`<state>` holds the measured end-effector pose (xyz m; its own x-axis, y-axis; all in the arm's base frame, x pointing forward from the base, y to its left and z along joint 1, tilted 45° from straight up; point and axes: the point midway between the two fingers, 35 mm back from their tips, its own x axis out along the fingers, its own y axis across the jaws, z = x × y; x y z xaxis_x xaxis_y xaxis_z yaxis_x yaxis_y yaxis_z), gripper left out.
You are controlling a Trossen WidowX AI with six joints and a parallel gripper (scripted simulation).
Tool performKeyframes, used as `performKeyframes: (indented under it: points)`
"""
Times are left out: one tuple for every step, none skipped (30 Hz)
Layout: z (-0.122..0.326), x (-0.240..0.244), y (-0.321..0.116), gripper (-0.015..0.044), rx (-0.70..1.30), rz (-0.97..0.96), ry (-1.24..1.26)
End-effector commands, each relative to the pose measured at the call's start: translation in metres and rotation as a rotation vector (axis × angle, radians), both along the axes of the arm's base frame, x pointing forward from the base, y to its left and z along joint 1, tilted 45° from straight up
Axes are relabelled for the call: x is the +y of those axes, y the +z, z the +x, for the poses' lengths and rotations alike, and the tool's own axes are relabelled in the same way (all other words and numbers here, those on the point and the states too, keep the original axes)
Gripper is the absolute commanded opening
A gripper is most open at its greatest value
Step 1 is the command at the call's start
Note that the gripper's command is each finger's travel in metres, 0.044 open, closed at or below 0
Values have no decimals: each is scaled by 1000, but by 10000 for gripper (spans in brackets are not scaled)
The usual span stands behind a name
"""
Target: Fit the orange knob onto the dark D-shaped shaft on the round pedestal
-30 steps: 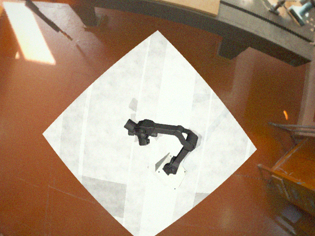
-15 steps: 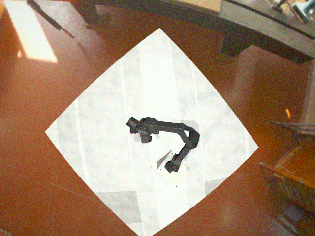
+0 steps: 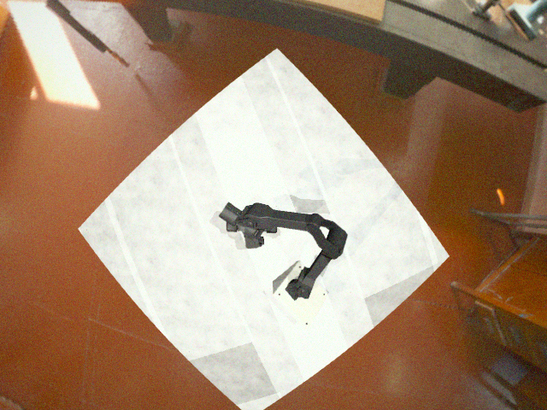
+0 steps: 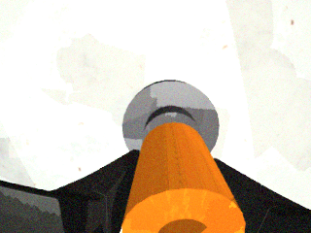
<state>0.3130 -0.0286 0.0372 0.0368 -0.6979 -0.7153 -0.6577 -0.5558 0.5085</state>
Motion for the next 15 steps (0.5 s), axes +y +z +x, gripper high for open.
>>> performKeyframes:
  points:
    - [1,2,2,0,13,-2,20]
    - [1,3,2,0,33,-3,40]
    - [1,3,2,0,55,-4,63]
    - [1,3,2,0,82,-6,90]
    - [1,3,1,0,113,-7,122]
    - [2,3,1,0,134,-9,144]
    - [1,3,0,0,141,-9,151]
    - [1,2,0,0,141,-9,151]
    - [1,2,0,0,141,-9,151]
    - [1,2,-1,0,142,-9,151]
    - [1,2,-1,0,142,-9,151]
    - [1,2,-1,0,142,-9,151]
    - [1,1,-1,0,142,-9,151]
    - [1,1,-1,0,142,-9,151]
    - [1,0,-1,0,142,-9,151]
